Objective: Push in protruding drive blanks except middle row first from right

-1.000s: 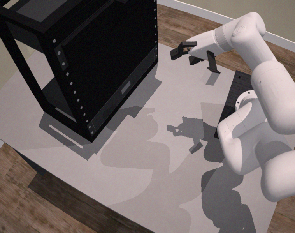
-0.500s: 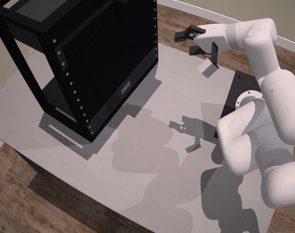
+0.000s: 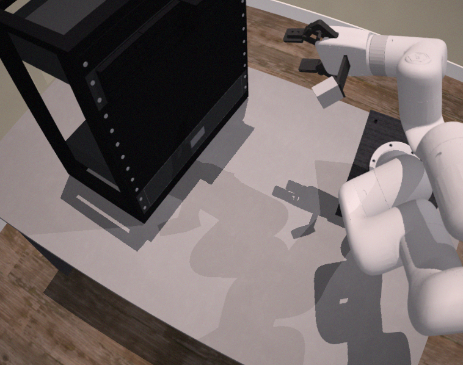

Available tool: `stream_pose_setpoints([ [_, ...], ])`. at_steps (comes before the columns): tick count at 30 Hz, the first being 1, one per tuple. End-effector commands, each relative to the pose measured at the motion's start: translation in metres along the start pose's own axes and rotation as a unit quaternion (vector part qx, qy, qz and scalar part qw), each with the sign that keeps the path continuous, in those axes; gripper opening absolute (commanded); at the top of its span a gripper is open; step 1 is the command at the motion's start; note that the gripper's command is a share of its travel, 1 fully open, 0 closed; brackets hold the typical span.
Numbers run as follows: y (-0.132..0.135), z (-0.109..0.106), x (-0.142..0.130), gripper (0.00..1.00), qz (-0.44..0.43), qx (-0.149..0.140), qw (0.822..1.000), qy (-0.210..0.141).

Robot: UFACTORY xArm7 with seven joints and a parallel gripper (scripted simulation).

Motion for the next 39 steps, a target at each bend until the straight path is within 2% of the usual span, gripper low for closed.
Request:
stream_pose_setpoints([
  [1, 0.007, -0.007, -0.007, 1.00, 0.022, -0.022, 0.999, -0.024],
  [4, 0.008, -0.009, -0.009, 1.00, 0.027, -0.027, 0.999, -0.028],
  [19, 0.022, -0.029, -0.024, 1.00, 0.080, -0.085, 0.990, -0.077],
  [39, 0.029, -0.043, -0.032, 1.00, 0.109, -0.121, 0.981, -0.103],
])
Point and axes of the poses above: the point where the finger pads meet when closed, its own z axis out along the fingers, its own y axis across the jaws, x = y × z, the point moved 4 cm from there along -z, back along the fingers, and after that the axes turned 11 degrees about -z, right-handed, at the moved point
